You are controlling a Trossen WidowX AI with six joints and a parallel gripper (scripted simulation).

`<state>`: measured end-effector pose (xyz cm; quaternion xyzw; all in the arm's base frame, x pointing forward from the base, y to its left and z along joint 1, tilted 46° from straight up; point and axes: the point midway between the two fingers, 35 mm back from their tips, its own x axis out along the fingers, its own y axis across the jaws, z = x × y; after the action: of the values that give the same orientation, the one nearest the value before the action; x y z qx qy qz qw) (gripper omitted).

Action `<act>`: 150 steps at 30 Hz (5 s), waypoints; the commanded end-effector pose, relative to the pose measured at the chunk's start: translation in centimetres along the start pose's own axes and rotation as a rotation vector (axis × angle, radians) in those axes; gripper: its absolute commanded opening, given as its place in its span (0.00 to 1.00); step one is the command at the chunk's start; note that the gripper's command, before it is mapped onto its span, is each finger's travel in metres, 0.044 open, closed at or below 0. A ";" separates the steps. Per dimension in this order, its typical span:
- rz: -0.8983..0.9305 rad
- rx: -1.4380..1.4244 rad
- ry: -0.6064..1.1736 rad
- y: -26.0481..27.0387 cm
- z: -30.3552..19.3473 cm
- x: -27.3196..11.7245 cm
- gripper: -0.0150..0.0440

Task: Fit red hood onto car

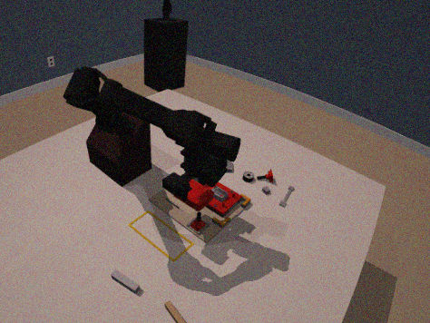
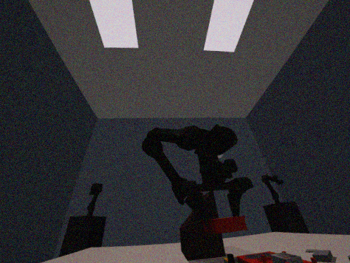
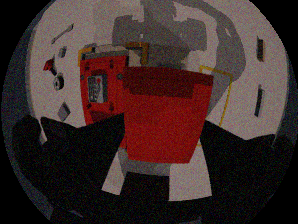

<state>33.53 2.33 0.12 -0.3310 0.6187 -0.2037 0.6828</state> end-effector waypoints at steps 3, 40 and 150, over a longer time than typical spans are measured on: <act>0.005 0.006 0.000 2.0 0.5 -0.1 0.25; -0.013 0.034 -0.001 12.0 0.8 1.5 0.25; -0.010 0.040 0.001 12.3 1.1 6.5 1.00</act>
<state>33.97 6.26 -13.46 -0.3218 0.6139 -0.2198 0.6865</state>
